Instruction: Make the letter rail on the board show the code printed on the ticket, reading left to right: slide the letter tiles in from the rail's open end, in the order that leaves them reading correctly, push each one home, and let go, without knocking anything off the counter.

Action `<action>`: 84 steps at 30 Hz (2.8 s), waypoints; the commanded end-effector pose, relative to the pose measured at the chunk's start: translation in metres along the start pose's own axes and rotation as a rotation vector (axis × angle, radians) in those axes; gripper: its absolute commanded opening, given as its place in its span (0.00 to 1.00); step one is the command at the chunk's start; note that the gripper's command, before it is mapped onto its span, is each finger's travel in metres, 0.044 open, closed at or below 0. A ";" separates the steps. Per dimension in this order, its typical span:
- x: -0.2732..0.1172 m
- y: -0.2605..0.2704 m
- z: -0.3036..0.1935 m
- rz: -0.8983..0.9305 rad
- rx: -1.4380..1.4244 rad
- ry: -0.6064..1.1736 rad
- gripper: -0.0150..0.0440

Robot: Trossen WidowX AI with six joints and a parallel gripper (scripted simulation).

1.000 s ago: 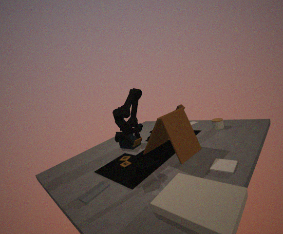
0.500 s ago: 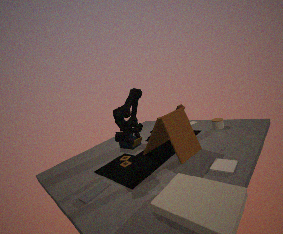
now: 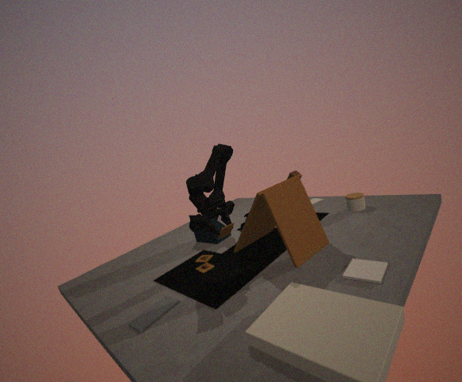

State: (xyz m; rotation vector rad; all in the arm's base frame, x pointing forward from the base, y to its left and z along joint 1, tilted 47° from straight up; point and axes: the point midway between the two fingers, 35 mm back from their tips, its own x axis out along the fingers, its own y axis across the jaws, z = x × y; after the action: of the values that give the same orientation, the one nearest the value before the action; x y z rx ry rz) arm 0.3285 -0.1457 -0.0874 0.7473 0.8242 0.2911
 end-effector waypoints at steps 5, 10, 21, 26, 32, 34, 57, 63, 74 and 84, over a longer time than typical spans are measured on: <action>0.000 0.006 0.000 0.003 0.001 -0.002 0.25; 0.000 0.008 0.000 0.003 0.001 -0.002 0.25; 0.000 0.014 0.000 0.004 0.002 -0.001 0.25; 0.000 0.016 0.000 0.004 0.002 -0.001 0.25; 0.000 0.019 0.000 0.004 0.002 -0.001 0.25; 0.000 0.020 0.000 0.004 0.002 -0.001 0.25; 0.000 0.032 0.000 0.005 0.003 -0.001 0.25; 0.000 0.035 0.000 0.005 0.003 -0.001 0.25; 0.000 0.040 0.000 0.005 0.004 -0.001 0.25; 0.000 0.046 0.000 0.005 0.004 -0.001 0.25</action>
State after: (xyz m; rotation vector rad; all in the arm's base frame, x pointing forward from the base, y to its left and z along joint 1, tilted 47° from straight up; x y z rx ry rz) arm 0.3303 -0.1150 -0.0571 0.7554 0.8207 0.2986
